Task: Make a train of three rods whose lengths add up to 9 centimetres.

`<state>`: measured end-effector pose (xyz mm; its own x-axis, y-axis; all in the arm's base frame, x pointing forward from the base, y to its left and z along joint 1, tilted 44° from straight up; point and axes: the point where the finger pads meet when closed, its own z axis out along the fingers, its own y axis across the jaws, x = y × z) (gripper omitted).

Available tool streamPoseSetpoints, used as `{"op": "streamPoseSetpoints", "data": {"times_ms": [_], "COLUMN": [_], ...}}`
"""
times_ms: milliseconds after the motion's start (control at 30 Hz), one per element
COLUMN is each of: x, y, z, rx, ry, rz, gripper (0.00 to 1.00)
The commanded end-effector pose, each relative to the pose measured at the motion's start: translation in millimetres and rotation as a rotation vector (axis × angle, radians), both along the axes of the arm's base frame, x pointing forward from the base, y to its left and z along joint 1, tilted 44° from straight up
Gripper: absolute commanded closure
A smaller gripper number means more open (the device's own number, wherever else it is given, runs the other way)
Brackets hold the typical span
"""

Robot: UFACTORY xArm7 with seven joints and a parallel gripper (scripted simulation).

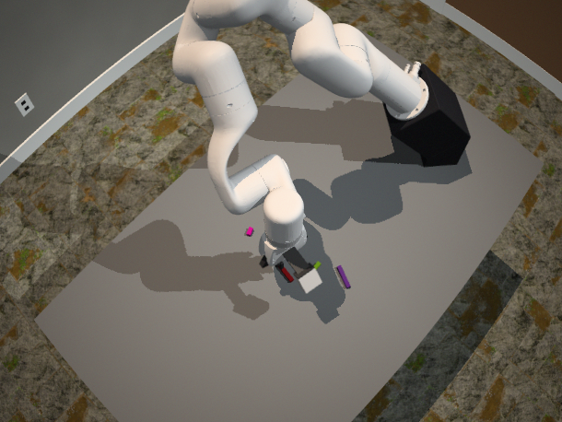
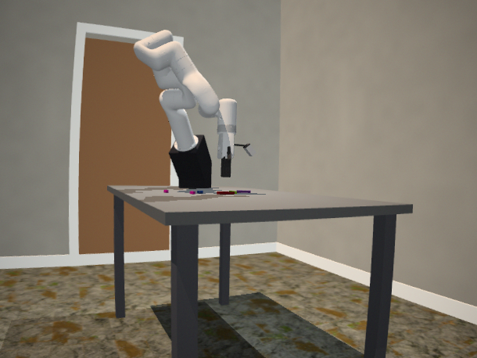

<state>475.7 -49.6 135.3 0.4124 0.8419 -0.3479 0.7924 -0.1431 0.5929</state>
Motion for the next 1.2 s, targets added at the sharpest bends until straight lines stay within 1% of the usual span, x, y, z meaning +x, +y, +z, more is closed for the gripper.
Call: {"op": "streamPoseSetpoints", "data": {"times_ms": [0, 667, 1167], "x": [0.7, 2.5, 11.4], "y": [1.2, -0.8, -10.8], "z": [0.8, -2.0, -16.0], "rx": [0.000, 0.000, 0.000], "ry": [-0.002, -0.002, -0.002], "rz": [0.003, 0.003, 0.002], "gripper": [0.76, 0.76, 0.76]}}
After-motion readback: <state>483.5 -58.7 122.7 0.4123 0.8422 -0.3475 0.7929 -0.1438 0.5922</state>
